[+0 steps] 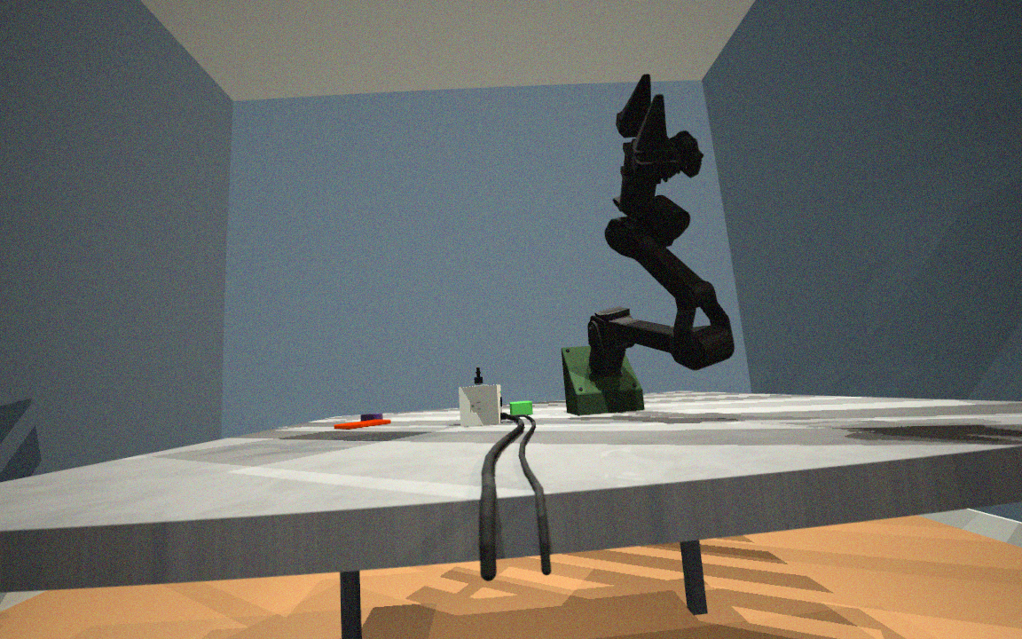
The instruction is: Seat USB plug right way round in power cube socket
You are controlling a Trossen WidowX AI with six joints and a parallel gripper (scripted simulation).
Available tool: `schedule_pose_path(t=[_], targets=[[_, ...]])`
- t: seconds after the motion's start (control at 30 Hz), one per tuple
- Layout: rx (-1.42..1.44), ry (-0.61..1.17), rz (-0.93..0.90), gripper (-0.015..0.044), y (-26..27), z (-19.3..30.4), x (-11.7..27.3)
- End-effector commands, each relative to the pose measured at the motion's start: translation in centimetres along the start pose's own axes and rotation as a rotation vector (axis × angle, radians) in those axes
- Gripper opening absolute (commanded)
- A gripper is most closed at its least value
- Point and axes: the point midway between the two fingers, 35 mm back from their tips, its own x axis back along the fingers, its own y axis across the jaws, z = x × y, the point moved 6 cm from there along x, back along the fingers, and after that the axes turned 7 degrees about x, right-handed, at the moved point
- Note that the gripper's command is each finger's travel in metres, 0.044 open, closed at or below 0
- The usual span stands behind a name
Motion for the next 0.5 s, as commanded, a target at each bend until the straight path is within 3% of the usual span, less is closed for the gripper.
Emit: schedule_pose_path(t=[0.0,0.07,0.27,0.47], targets=[[-0.016,0.007,0.008,0.0426,-0.2,0.2,0.0],[-0.098,0.071,0.073,0.044,-2.0,1.8,0.1],[0.066,0.437,0.283,0.044,-8.3,9.4,0.7],[0.179,0.907,0.296,0.044,-11.7,18.4,4.3]])
